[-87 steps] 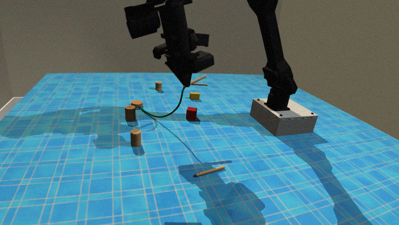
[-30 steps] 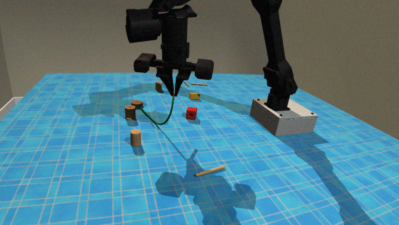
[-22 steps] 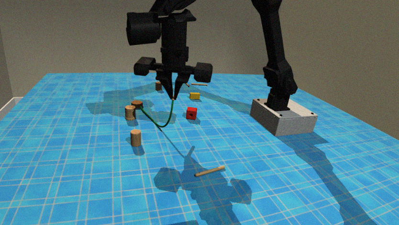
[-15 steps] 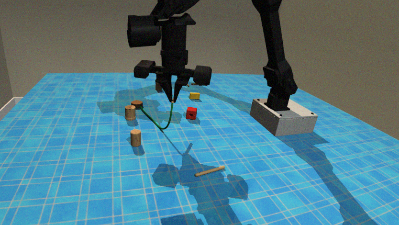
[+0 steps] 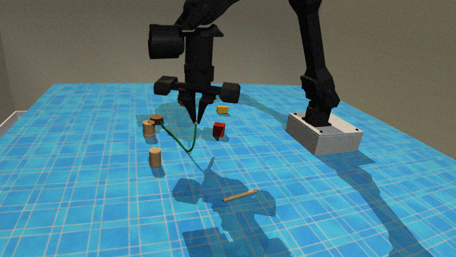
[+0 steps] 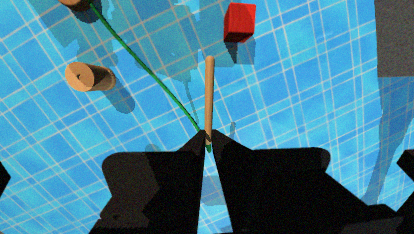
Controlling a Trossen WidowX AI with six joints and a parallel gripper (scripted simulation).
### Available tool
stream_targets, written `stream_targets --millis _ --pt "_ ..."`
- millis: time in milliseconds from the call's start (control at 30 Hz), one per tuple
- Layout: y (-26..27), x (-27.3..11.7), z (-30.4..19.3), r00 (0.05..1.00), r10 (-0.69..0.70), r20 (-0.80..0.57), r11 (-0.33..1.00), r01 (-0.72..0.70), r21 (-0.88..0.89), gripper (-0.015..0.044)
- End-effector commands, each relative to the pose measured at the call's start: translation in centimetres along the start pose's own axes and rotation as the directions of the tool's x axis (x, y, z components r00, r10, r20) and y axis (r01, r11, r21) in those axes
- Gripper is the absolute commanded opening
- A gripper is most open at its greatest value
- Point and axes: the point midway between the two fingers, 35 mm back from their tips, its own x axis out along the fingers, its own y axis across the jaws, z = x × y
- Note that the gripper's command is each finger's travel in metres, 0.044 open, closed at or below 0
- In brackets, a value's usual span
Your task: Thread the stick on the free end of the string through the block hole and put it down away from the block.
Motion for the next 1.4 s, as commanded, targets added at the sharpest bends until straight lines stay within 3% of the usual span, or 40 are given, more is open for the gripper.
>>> stream_targets --millis 0,533,1367 --pt "0.0 0.4 0.2 1.0 0.0 -0.022 1.0 0.0 -0.003 0.0" --pt "0.1 2.0 0.5 0.996 0.013 -0.084 1.0 -0.014 -0.011 0.0" --pt "0.3 1.7 -2.7 0.996 0.013 -0.092 1.0 -0.014 -0.016 0.0"
